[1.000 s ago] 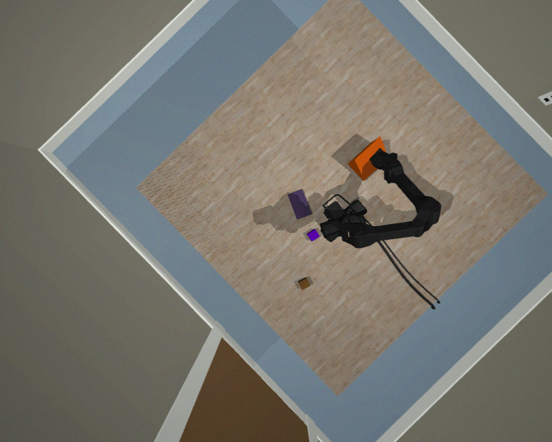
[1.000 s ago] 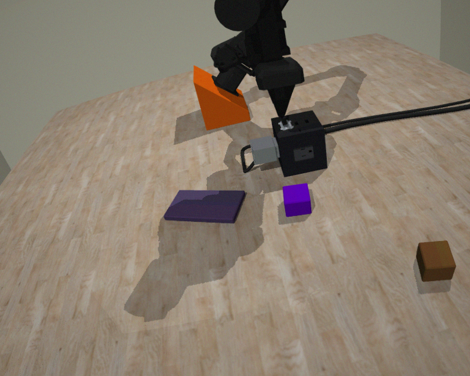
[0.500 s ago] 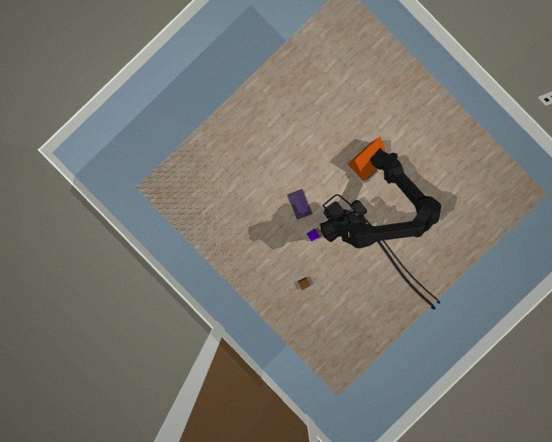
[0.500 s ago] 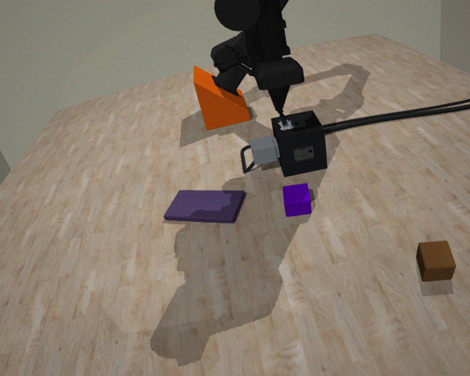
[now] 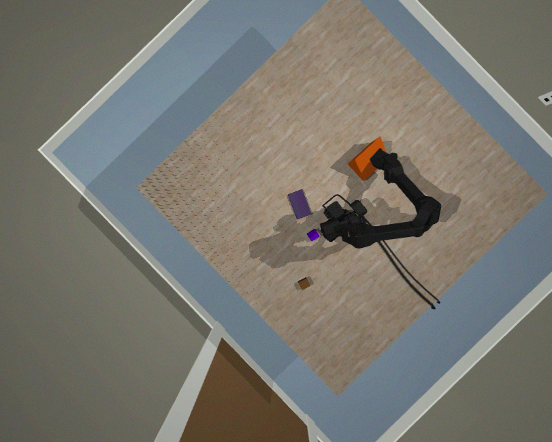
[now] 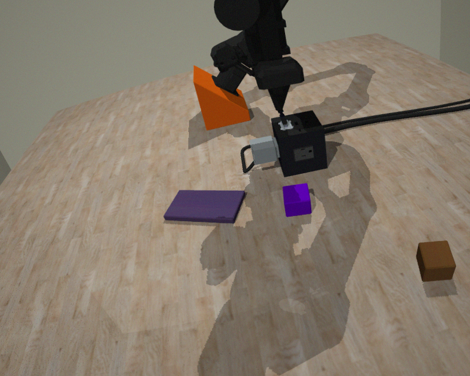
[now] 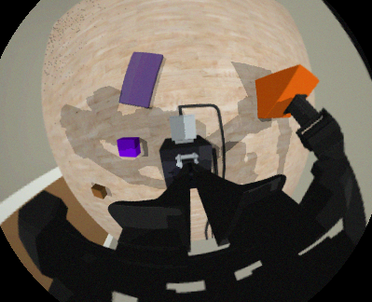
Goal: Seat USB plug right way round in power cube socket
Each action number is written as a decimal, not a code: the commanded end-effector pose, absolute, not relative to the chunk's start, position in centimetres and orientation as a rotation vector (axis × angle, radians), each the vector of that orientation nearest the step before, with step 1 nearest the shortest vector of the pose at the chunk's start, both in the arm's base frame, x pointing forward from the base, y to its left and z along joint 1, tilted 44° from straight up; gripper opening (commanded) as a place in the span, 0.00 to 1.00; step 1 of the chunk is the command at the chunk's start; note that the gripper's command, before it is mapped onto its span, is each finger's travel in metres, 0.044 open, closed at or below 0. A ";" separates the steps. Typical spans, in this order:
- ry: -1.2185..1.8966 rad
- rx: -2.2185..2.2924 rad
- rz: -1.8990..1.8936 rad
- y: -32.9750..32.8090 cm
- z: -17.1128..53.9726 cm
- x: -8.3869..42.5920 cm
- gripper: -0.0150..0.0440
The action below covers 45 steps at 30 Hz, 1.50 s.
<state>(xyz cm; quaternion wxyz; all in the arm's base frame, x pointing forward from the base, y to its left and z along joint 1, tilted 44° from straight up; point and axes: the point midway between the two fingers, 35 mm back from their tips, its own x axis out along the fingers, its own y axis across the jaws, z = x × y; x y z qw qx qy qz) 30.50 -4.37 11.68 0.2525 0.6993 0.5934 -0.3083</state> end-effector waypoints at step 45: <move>1.618 1.882 -0.809 -6.2 13.7 30.2 0.25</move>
